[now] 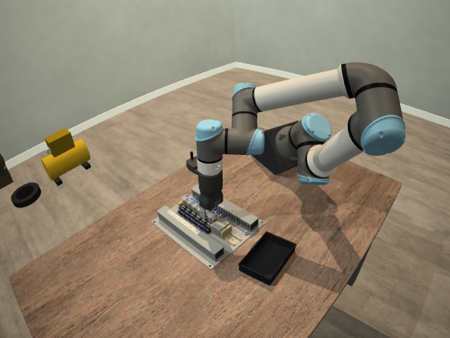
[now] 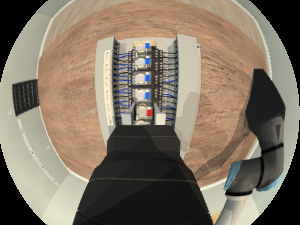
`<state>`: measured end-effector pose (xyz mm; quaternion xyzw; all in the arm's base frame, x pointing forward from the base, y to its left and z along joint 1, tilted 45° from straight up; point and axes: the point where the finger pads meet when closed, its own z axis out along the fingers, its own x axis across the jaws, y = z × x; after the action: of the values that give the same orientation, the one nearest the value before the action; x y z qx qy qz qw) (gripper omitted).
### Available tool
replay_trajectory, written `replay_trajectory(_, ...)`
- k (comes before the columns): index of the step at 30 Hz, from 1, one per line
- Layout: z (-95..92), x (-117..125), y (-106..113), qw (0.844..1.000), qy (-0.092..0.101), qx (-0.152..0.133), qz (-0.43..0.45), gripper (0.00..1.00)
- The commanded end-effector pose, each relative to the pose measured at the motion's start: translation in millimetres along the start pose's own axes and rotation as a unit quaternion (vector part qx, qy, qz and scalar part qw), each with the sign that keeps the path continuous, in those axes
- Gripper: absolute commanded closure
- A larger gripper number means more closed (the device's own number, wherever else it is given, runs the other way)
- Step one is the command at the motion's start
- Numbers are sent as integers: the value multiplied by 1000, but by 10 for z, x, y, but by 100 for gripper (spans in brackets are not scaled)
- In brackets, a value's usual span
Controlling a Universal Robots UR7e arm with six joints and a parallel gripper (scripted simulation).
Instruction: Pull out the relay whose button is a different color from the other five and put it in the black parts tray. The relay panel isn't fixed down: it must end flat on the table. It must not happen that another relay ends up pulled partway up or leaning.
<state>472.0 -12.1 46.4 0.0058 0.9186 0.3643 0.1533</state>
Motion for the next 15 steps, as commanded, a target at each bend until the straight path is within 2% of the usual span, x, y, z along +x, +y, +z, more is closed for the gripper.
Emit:
replay_trajectory(1,-6,-8,-2,1000,6,0,0,100)
replay_trajectory(15,-7,-14,-2,1000,17,0,0,100)
